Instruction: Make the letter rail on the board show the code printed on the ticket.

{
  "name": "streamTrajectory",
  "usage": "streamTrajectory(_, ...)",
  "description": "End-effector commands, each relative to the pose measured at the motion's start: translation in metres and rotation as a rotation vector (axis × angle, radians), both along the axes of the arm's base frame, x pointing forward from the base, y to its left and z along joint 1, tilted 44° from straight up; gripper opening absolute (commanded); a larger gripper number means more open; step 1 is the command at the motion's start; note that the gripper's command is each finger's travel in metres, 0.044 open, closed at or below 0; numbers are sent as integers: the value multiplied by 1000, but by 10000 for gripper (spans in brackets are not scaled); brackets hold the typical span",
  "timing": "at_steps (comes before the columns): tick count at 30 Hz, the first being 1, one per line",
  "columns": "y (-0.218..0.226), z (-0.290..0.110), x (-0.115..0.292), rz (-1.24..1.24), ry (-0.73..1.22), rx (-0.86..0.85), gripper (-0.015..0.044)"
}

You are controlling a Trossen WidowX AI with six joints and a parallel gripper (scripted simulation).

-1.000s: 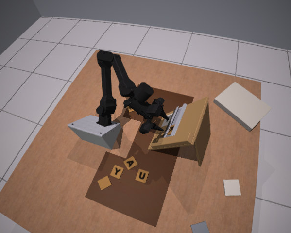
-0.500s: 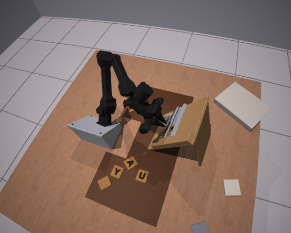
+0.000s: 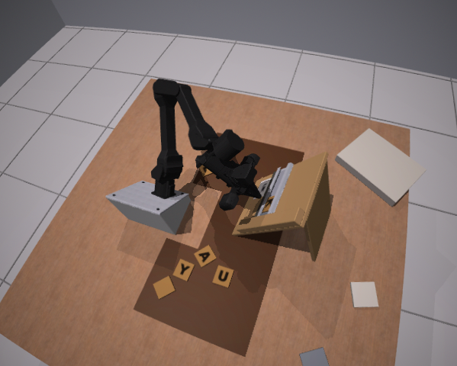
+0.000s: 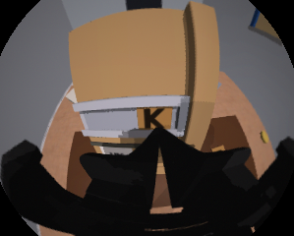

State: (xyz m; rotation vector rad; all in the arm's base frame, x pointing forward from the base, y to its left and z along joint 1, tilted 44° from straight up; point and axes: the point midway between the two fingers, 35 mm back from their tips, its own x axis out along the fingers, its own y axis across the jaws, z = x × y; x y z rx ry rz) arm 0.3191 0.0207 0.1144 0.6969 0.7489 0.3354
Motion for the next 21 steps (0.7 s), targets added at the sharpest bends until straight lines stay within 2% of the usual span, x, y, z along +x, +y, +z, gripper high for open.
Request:
streamTrajectory(1,3,3,12,80,87,-27,0)
streamTrajectory(6,8,11,21,214,194,-71,0)
streamTrajectory(15,24,29,22,442,435,-33,0)
streamTrajectory(21,25,31,22,458,451,-28,0)
